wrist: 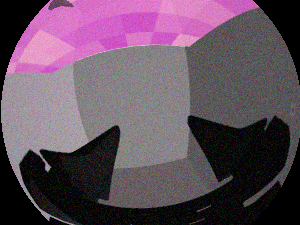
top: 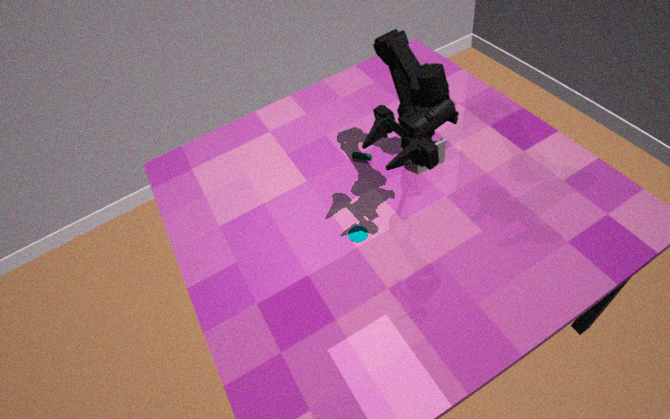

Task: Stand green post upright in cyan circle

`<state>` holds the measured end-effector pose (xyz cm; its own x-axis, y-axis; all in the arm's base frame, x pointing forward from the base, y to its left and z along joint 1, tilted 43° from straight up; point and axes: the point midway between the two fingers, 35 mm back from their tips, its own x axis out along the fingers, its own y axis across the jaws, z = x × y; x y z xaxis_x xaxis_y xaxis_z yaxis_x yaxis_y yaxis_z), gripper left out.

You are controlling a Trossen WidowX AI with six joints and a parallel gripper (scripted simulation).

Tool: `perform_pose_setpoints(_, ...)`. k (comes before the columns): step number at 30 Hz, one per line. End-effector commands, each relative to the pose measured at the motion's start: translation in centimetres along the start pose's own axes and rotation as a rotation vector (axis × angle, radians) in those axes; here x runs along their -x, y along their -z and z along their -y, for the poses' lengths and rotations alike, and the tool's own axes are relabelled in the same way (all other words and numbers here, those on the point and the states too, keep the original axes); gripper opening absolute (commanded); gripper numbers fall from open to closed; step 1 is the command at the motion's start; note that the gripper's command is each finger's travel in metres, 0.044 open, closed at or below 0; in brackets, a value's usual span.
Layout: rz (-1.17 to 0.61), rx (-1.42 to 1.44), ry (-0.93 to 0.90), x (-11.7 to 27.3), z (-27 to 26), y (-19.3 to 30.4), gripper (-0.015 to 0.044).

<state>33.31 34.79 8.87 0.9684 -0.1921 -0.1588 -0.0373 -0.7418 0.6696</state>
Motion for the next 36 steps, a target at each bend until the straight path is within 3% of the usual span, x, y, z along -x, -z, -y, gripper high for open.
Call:
perform_pose_setpoints(1, 0.004, 0.012, 0.0, -0.1, -0.1, 0.0, 0.0374)
perform_pose_setpoints(7, 0.142, 0.385, 0.018, -3.9, -5.3, -2.0, 0.0232)
perform_pose_setpoints(19, 0.498, 1.133, 0.278, -6.8, -18.6, -10.2, 0.0232)
perform_pose_setpoints(27, 0.698, 1.513, 0.646, -3.5, -27.3, -16.8, 0.0232)
perform_pose_setpoints(36, 0.789, 1.759, 1.235, 5.2, -35.4, -23.0, 0.0232)
